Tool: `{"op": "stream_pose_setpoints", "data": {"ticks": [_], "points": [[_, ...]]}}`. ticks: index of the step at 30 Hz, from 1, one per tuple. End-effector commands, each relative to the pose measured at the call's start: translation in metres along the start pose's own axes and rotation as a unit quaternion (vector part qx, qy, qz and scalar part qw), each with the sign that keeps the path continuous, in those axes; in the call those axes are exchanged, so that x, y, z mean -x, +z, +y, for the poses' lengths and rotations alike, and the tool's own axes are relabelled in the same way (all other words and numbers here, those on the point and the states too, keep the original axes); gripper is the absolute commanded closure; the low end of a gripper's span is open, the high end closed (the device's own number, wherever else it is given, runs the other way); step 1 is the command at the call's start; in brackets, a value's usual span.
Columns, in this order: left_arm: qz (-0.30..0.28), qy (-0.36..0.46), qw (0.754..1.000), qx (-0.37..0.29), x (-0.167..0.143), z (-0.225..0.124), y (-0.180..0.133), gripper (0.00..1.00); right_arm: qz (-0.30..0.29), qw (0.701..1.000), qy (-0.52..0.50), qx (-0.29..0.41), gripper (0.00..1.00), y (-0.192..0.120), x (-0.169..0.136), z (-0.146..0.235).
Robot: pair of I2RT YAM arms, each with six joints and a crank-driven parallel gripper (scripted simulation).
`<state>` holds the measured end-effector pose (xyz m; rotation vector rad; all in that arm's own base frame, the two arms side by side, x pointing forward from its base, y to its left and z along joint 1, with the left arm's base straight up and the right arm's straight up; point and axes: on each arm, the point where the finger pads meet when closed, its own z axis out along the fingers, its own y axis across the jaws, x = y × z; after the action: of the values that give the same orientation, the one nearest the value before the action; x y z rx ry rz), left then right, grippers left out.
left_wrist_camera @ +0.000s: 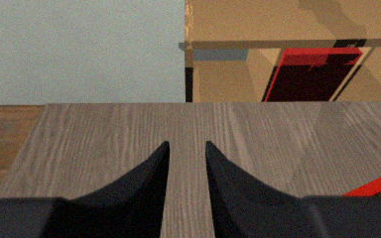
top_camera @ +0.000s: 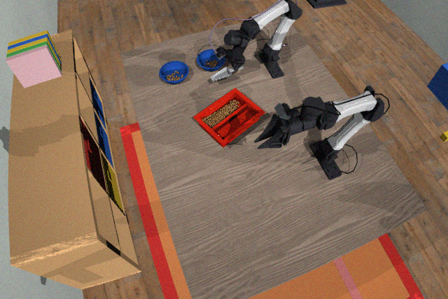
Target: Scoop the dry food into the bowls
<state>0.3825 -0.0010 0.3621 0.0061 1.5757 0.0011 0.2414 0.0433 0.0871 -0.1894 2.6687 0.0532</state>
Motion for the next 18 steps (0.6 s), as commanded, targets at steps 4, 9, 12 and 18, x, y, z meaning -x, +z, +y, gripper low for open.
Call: {"op": "stream_pose_setpoints", "data": {"ticks": [4,9,12,18], "points": [[-0.042,-0.001,0.999,0.000,0.033,0.002,0.001,0.73,0.001,1.000,0.006,-0.005,1.00,0.006,-0.001,-0.004],[-0.042,-0.001,0.999,0.000,0.033,0.002,0.001,0.73,0.006,1.000,0.003,0.002,1.00,0.008,-0.004,-0.002],[-0.042,-0.001,0.999,0.000,0.033,0.002,0.001,0.73,-0.026,1.000,0.001,0.001,1.00,-0.004,0.014,-0.001],[-0.042,-0.001,0.999,0.000,0.033,0.002,0.001,0.73,-0.018,1.000,0.002,0.002,1.00,0.001,0.009,-0.001]]}}
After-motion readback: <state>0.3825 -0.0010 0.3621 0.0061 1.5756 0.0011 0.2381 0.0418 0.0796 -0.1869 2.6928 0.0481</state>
